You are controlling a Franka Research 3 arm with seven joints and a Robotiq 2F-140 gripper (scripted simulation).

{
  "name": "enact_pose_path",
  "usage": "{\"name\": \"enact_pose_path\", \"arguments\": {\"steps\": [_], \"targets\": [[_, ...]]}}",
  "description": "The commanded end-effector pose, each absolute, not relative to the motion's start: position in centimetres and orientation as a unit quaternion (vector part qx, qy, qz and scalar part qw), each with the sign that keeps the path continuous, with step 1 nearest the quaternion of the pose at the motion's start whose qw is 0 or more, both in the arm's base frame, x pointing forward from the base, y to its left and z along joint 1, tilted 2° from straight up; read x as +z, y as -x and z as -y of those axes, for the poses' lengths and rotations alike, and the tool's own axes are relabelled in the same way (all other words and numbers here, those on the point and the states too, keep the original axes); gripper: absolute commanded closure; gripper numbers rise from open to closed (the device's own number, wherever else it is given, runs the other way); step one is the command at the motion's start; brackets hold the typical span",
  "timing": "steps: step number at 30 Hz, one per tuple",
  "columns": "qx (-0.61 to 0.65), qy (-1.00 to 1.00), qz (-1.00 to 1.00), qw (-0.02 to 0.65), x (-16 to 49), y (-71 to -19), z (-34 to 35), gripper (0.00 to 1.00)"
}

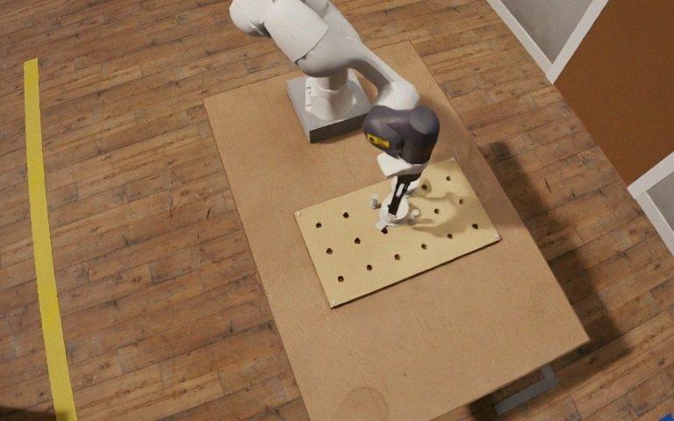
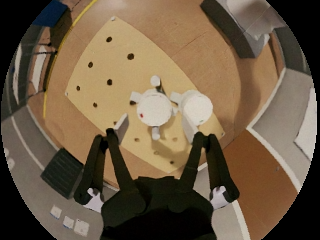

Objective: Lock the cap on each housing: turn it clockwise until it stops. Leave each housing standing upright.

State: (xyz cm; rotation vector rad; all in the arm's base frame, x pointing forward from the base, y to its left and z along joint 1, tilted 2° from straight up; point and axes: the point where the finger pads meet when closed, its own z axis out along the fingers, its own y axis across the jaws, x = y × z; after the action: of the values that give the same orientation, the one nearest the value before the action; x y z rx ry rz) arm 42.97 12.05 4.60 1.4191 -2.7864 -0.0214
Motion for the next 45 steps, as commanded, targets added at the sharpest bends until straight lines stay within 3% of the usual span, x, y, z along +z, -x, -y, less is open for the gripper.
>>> {"name": "enact_pose_path", "arguments": {"steps": [1,25,36,45], "targets": [[-0.007,-0.458,0.889,0.013,5.2,-42.7,-11.8,0.22],[-0.007,-0.461,0.887,0.013,6.8,-42.8,-11.8,0.22],[-0.009,-0.653,0.757,0.011,6.9,-43.0,-11.8,0.22],[-0.009,-0.658,0.753,0.011,6.9,-43.0,-11.8,0.22]]}}
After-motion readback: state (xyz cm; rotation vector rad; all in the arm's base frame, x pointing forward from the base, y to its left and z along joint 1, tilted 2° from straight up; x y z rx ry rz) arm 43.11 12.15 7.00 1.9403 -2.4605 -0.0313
